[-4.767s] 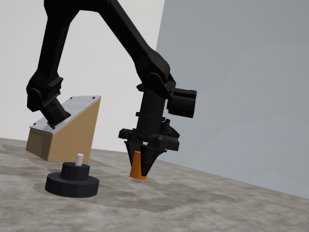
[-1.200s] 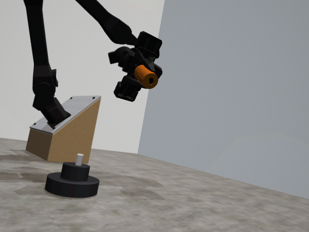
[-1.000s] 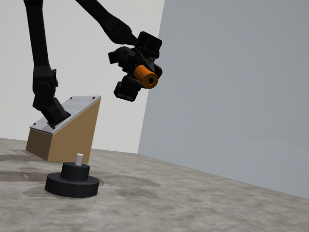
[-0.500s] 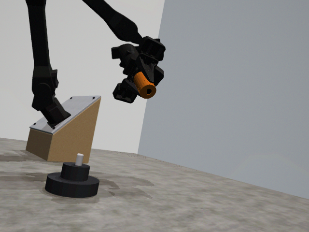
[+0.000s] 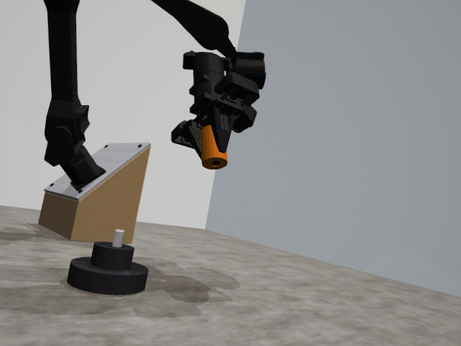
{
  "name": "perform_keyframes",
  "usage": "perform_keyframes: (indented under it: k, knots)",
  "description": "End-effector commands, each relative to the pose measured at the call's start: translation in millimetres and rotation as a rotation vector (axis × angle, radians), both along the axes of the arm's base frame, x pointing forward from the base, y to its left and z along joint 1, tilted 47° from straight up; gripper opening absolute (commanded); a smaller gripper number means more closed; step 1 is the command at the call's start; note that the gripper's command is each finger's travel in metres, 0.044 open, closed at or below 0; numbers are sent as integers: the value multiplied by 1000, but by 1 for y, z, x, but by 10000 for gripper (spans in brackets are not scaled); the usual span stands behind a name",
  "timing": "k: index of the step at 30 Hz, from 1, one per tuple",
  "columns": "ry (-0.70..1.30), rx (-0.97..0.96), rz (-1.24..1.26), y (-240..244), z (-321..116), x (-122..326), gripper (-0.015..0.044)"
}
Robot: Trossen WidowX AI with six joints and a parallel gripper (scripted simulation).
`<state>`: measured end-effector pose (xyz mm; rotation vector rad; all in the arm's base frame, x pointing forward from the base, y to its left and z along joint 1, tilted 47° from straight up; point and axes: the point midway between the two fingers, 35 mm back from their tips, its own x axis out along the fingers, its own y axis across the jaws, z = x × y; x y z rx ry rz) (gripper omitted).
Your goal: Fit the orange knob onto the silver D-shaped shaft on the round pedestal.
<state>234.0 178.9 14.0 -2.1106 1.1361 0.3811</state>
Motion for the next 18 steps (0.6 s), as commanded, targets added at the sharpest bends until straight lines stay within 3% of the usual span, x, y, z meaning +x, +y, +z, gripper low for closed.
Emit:
perform_keyframes:
  k: [1, 13, 18]
  knots:
    - [56, 12, -57, -2, -3, 4, 0]
    - [271, 32, -278, -19, -18, 18, 0]
    - [274, 35, -280, -27, -28, 23, 0]
